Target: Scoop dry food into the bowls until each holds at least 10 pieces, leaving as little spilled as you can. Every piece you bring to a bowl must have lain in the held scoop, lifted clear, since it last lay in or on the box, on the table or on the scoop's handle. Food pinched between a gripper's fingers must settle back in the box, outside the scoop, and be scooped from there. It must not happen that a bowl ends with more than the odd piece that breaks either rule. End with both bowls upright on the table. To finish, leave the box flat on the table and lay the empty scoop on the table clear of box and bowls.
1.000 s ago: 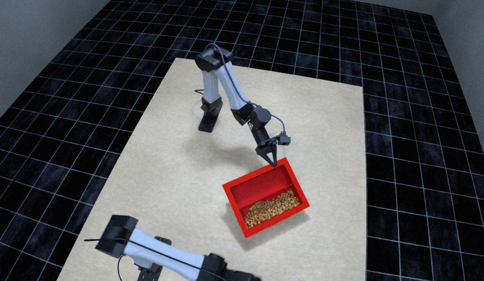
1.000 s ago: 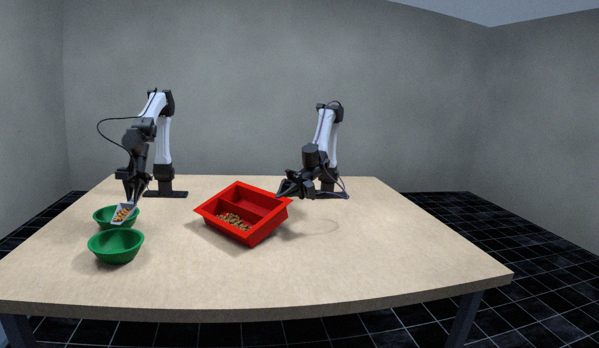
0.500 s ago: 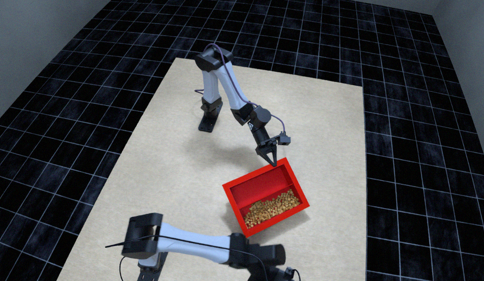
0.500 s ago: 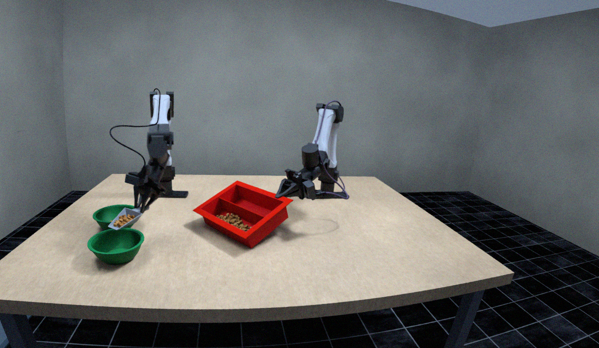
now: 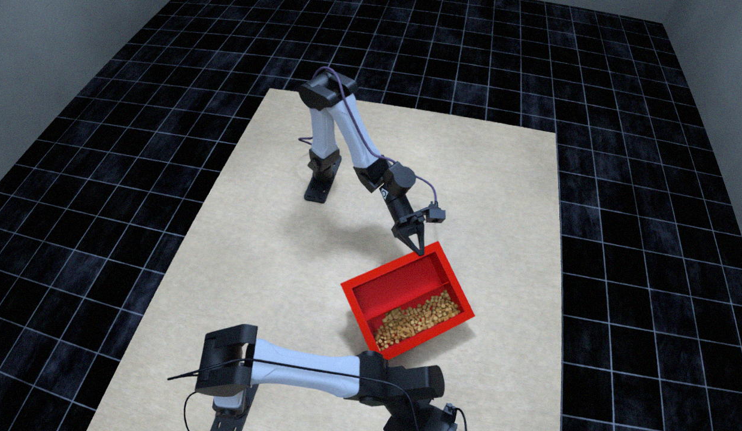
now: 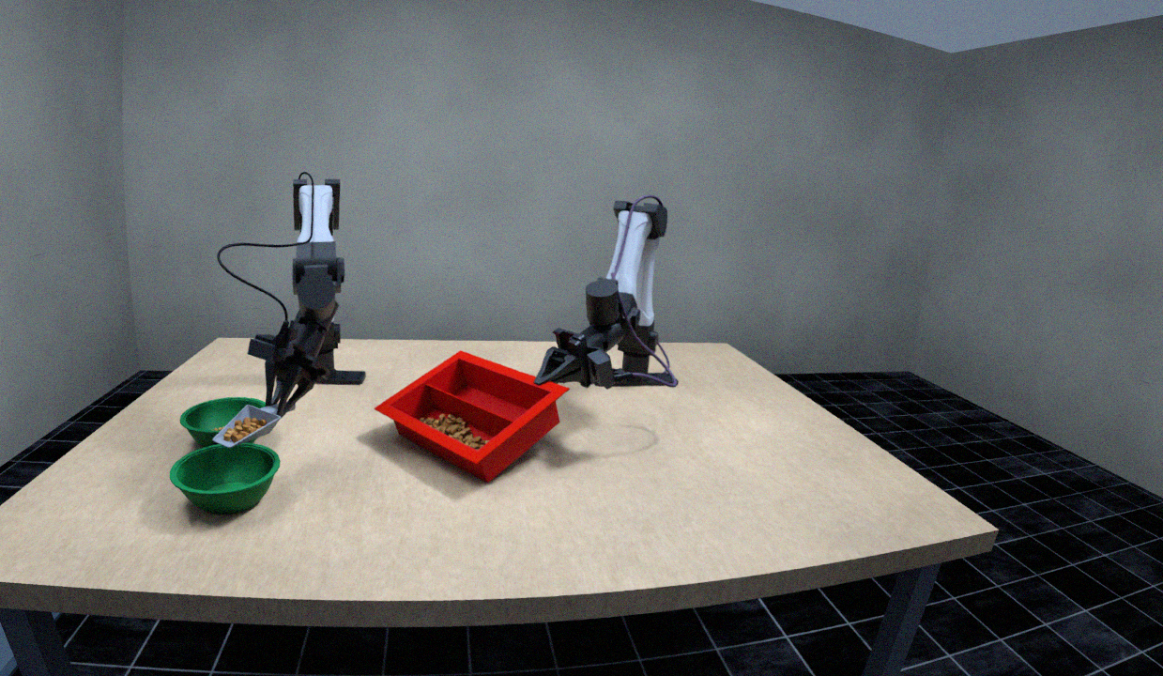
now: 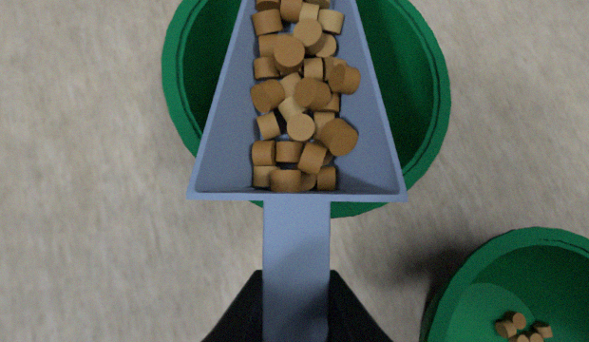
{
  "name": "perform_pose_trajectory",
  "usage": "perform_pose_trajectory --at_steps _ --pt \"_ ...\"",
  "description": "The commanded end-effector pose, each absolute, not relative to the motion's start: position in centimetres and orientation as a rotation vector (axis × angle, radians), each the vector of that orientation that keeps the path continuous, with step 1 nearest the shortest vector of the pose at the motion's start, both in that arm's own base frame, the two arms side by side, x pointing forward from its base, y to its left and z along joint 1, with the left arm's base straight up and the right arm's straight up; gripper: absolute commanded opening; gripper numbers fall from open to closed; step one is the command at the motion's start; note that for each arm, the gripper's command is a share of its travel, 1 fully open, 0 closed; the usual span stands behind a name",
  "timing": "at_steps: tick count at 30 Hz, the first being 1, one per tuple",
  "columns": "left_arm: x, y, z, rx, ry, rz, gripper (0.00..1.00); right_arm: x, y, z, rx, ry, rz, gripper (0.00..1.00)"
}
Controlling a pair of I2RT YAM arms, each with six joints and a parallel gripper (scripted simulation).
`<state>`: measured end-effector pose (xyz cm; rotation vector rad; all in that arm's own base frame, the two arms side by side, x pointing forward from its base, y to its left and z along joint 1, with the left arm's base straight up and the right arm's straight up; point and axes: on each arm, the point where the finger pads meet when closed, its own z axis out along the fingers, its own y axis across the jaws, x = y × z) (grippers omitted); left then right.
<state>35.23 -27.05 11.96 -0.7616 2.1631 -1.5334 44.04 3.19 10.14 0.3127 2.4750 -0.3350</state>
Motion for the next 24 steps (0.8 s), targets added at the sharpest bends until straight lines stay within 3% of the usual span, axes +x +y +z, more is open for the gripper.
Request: perform_pose_trajectory --at_steps 1,24 --pt "35.8 -28.2 16.6 -0.644 2.063 -1.626 0.0 44.9 3.0 11.5 0.349 2.47 -0.277 0.0" --pt "35.8 -28.2 16.6 -0.644 2.063 -1.626 0.0 45.0 2.6 13.2 0.413 2.588 -0.05 0.0"
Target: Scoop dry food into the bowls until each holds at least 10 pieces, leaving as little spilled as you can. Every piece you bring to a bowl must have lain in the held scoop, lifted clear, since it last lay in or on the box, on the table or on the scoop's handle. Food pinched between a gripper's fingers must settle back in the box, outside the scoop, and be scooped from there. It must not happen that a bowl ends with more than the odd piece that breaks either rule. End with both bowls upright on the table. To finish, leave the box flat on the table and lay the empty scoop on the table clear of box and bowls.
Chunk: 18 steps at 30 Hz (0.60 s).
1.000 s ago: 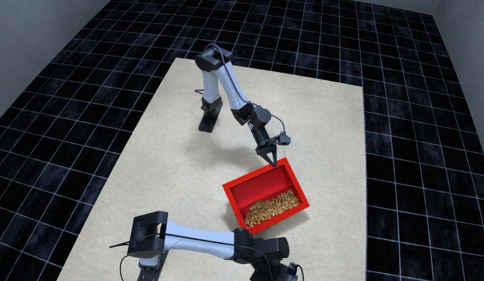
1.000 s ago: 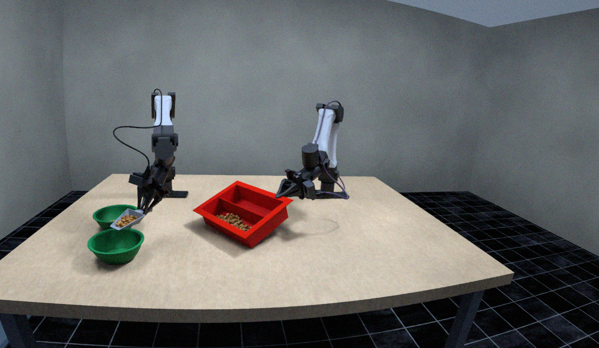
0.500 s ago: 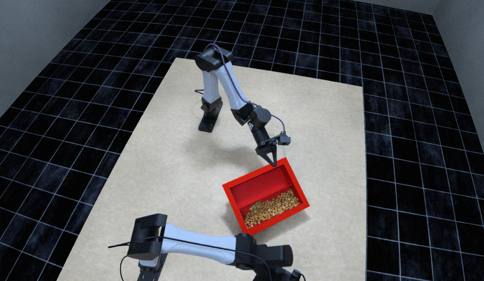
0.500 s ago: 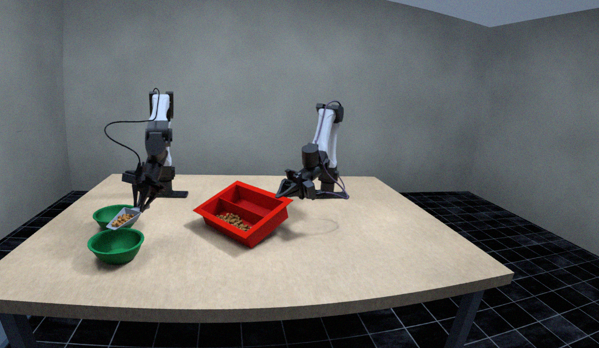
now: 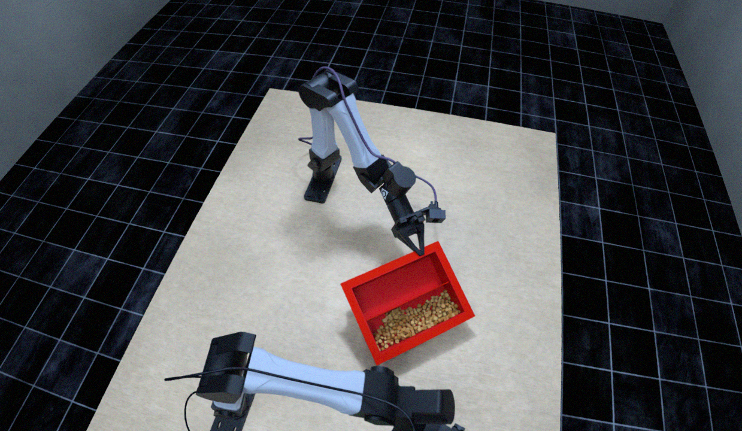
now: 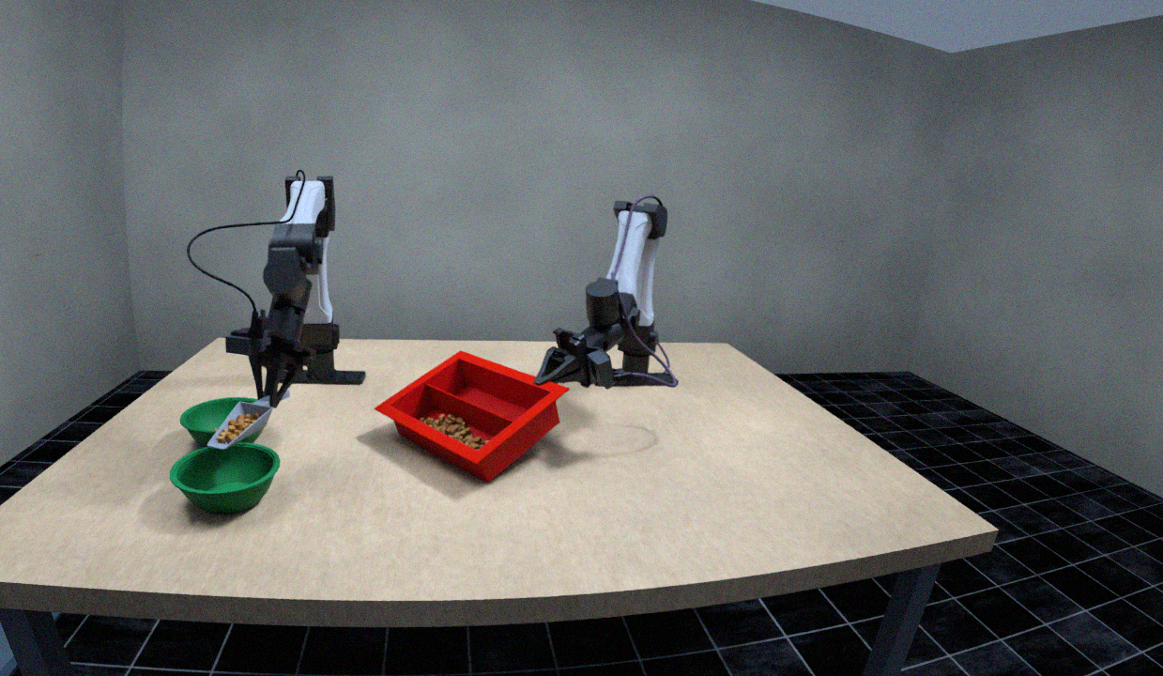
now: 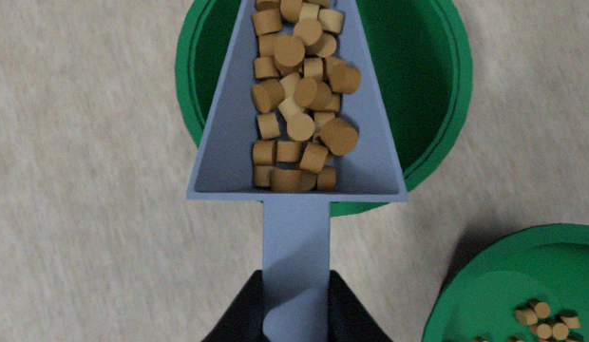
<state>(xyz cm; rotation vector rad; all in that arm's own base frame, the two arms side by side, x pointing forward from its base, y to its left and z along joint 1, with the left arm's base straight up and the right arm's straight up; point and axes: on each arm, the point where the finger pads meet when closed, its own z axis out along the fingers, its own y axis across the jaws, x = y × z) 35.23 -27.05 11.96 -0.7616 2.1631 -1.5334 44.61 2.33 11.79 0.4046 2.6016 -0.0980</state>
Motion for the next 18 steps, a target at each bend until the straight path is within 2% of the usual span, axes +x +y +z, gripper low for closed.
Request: perform_pose_trajectory --at_steps 1,18 --pt "35.83 -28.19 16.57 -0.644 2.063 -1.626 0.0 44.97 2.6 13.18 0.414 2.589 -0.051 0.0" --pt "35.83 -28.19 16.57 -0.644 2.063 -1.626 0.0 45.21 2.62 12.9 0.406 2.59 -0.056 0.0"
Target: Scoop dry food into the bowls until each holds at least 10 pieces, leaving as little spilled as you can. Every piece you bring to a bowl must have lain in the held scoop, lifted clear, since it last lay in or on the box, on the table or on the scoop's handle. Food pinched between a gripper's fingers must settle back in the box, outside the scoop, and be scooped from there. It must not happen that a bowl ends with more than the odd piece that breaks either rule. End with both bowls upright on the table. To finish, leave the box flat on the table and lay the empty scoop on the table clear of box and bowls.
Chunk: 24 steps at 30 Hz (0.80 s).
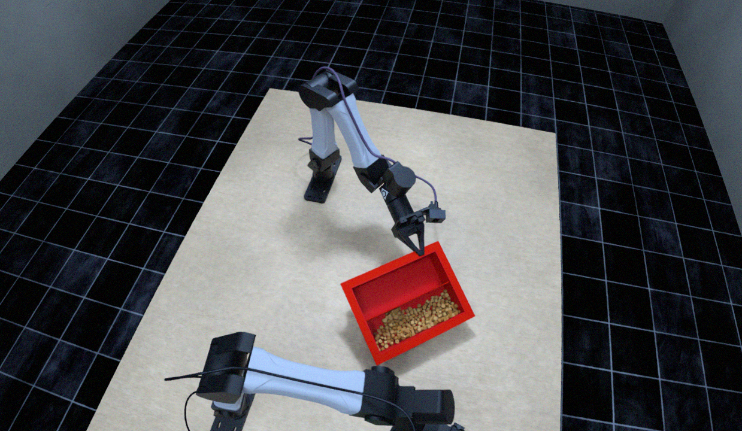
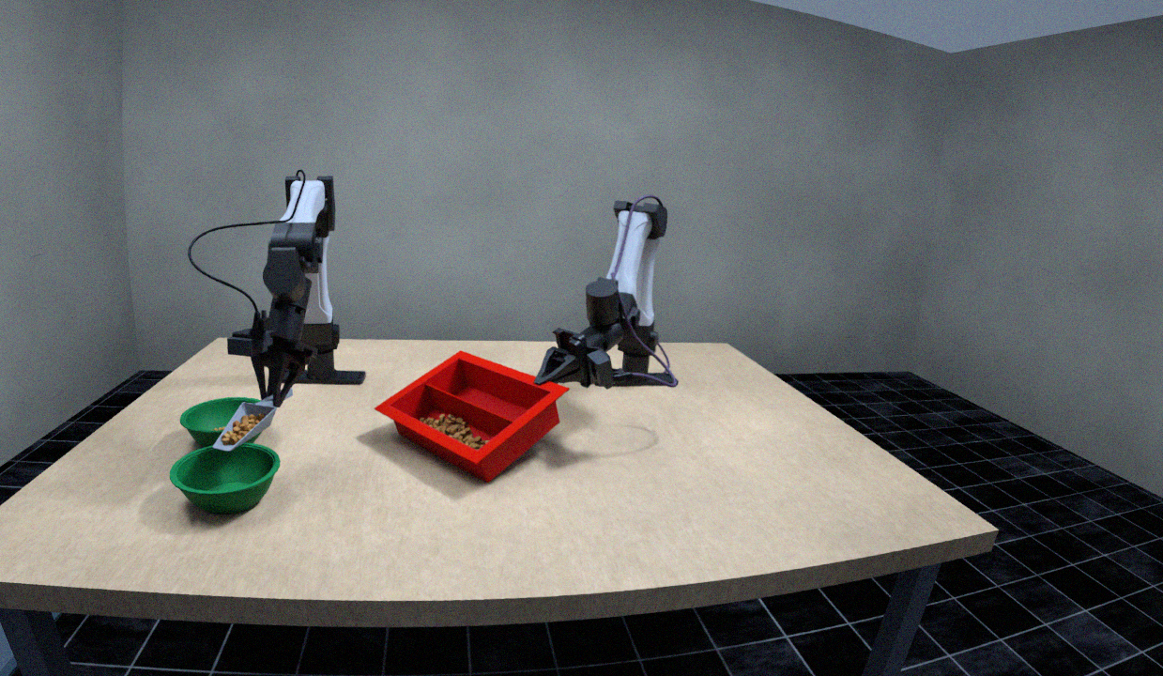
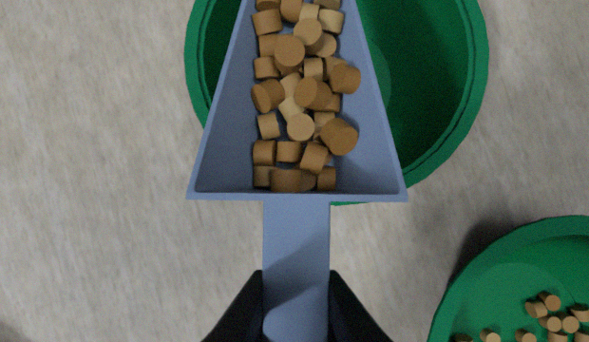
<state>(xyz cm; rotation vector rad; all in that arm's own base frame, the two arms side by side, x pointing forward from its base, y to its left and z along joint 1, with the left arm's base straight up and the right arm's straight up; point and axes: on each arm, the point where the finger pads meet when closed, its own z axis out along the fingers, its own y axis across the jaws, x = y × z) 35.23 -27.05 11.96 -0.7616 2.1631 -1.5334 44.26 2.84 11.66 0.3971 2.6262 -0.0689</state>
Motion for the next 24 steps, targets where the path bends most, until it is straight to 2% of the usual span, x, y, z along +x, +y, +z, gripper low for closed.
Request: perform_pose_trajectory --at_steps 1,24 --pt "35.83 -28.19 16.57 -0.644 2.063 -1.626 0.0 45.01 2.58 12.65 0.407 2.603 -0.056 0.0" --pt "35.83 -28.19 16.57 -0.644 2.063 -1.626 0.0 44.97 2.79 12.66 0.394 2.603 -0.056 0.0"
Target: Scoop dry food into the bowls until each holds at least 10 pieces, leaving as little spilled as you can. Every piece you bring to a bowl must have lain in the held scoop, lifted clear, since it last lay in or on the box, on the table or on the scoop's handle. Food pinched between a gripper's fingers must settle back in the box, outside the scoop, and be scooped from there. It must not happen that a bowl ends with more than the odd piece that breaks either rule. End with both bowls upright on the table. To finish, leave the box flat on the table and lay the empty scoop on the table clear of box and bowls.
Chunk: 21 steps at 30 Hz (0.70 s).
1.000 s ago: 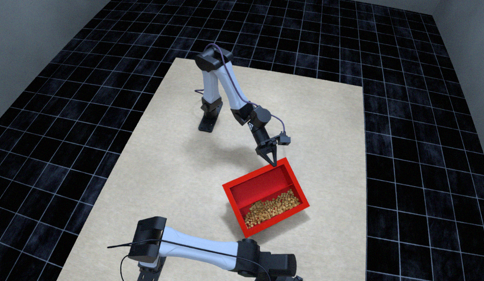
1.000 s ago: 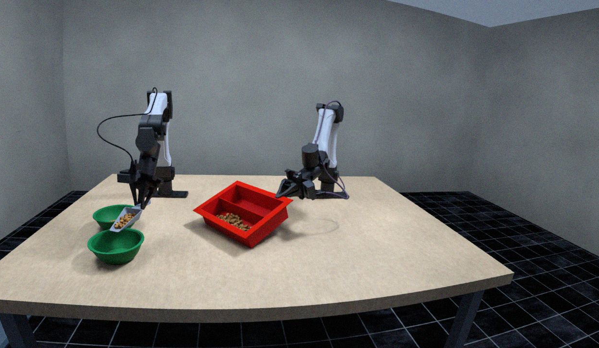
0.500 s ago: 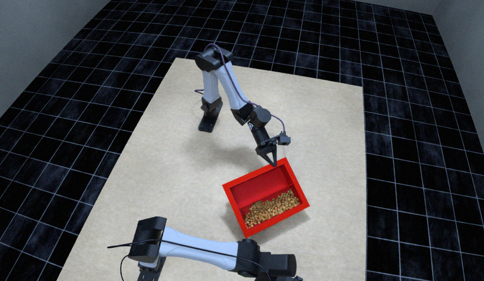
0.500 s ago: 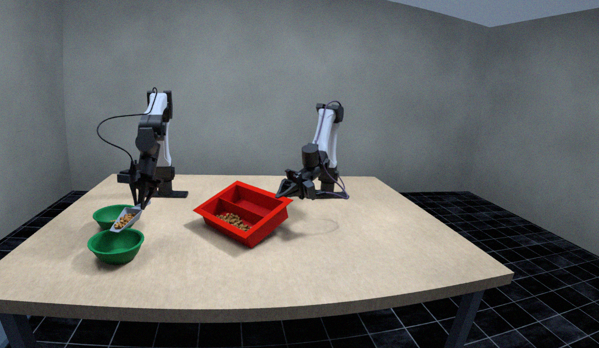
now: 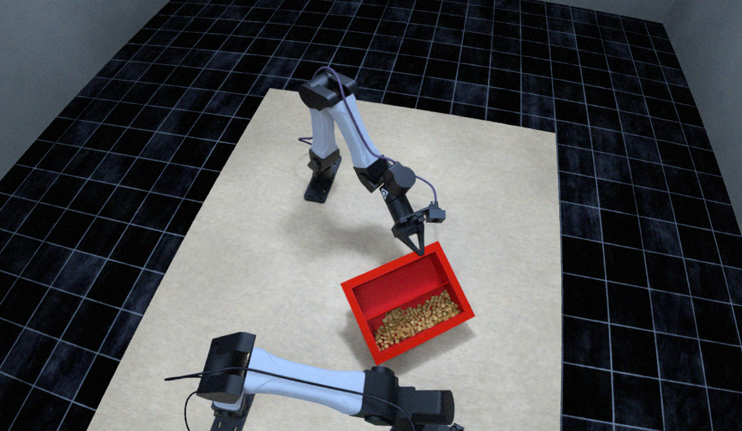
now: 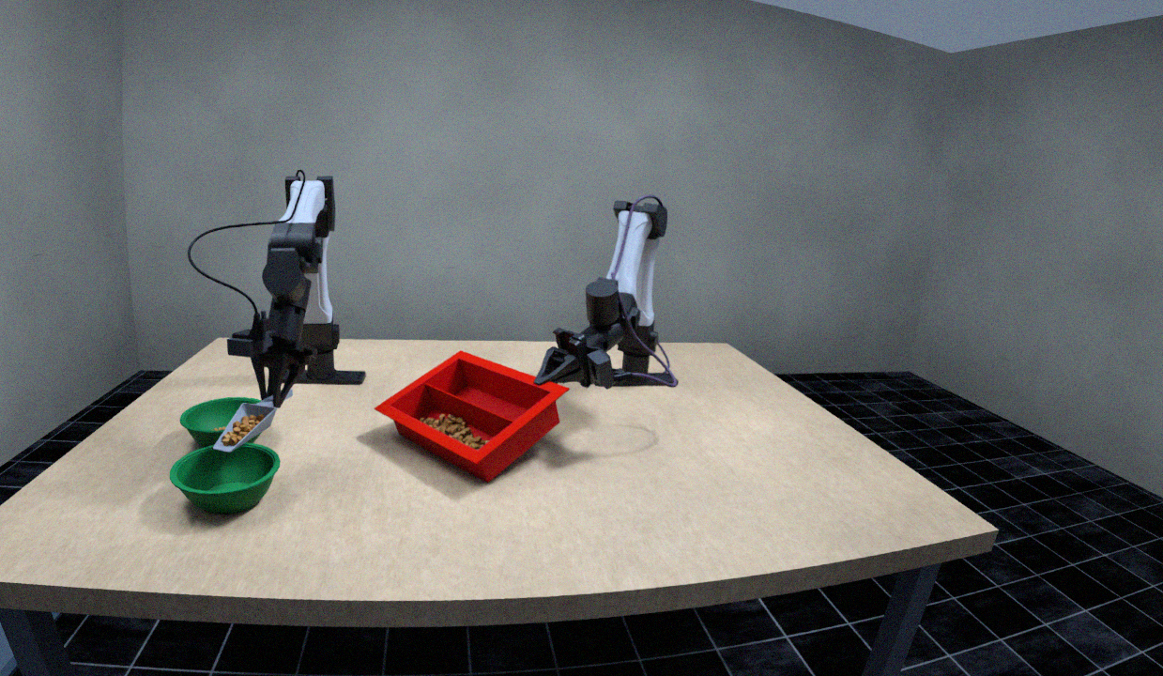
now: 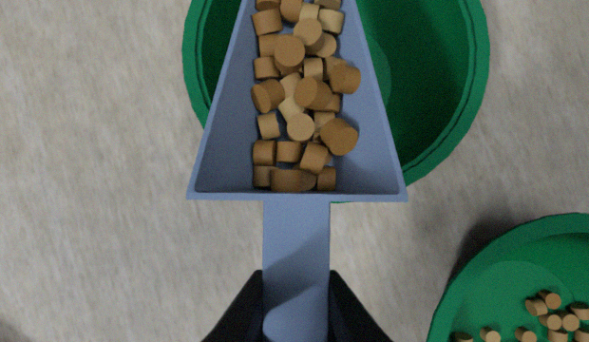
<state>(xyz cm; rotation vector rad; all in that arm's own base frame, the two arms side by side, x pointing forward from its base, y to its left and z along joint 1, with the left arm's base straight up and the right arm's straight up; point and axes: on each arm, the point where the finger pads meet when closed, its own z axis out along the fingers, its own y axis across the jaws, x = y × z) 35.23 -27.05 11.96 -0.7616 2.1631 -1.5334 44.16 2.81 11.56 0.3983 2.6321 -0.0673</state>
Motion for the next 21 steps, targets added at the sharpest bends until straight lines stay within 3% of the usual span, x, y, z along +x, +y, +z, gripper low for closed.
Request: perform_pose_trajectory --at_steps 1,21 --pt "35.8 -28.2 16.6 -0.644 2.063 -1.626 0.0 45.0 2.8 12.7 0.394 2.601 -0.055 0.0" --pt "35.8 -28.2 16.6 -0.644 2.063 -1.626 0.0 46.0 3.8 13.5 0.689 2.63 0.059 0.0"
